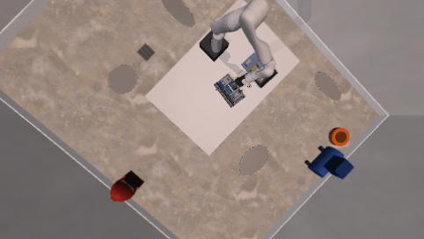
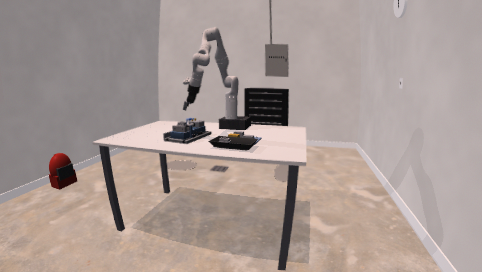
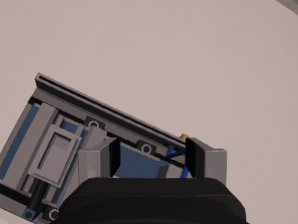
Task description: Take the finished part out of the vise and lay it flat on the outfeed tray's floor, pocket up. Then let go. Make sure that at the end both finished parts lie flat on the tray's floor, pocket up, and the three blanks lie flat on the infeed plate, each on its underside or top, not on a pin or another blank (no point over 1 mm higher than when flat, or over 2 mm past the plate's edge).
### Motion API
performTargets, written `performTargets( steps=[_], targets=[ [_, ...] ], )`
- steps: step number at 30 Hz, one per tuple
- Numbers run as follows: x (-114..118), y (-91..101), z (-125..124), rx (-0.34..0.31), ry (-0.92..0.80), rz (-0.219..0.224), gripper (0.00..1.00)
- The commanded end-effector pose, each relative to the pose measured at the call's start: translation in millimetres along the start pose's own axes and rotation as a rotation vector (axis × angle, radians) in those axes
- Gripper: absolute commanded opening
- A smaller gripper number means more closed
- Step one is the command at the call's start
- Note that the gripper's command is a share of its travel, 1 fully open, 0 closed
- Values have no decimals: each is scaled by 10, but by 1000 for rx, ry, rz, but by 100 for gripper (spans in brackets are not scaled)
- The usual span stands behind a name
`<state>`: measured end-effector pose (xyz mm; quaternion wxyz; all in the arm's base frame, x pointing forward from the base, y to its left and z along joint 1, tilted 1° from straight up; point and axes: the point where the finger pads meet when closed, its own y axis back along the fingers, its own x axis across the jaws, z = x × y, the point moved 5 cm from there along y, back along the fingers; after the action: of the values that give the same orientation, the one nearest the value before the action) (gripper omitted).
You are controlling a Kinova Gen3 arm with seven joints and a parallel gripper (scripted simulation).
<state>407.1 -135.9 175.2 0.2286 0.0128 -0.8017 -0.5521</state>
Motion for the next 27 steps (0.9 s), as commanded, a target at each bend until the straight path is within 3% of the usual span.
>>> performTargets(
  steps=[1,8,9,16,17,25,26,27],
  targets=[
    [-39,-15,-23,-36,-36,-25,100],
    [-39,-15,-23,-36,-36,-25,100],
    [-98,-31,-25,-82,-77,-56,100],
    [-98,-31,-25,-82,-77,-56,100],
    [-157,-39,-34,-124,-117,-86,100],
    [-157,-39,-34,-124,-117,-86,100],
    [-214,-41,-49,-164,-155,-114,100],
    [-214,-41,-49,-164,-155,-114,100]
  ],
)
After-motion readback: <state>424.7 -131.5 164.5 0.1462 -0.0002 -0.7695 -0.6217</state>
